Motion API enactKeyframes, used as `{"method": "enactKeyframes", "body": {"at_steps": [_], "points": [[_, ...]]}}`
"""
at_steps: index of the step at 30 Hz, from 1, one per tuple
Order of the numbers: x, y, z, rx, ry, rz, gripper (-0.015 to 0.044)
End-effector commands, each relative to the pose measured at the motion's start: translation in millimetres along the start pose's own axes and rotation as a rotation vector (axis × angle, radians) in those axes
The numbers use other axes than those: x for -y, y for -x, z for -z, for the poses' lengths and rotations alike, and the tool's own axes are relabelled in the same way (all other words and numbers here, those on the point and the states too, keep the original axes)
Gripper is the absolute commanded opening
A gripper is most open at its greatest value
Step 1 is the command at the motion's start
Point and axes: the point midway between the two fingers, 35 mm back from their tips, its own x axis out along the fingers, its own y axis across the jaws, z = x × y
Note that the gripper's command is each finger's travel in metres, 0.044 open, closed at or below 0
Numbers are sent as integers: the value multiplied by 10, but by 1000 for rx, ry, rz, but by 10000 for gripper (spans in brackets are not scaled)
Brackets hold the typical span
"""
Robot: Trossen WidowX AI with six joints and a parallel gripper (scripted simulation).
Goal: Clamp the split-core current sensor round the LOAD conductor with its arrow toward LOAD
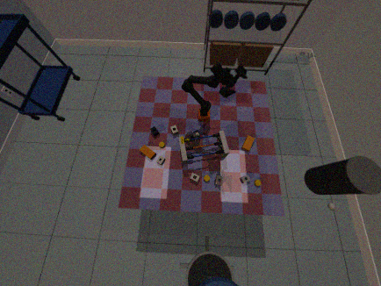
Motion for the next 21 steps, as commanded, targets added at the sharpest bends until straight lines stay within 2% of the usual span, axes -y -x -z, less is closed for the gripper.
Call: {"method": "enactKeyframes", "body": {"at_steps": [1, 11, 21], "points": [[297, -76, 286, -36, 178, 48, 440], [1558, -57, 790, -200, 561, 265, 440], [2919, 512, 895, -410, 734, 544, 440]]}}
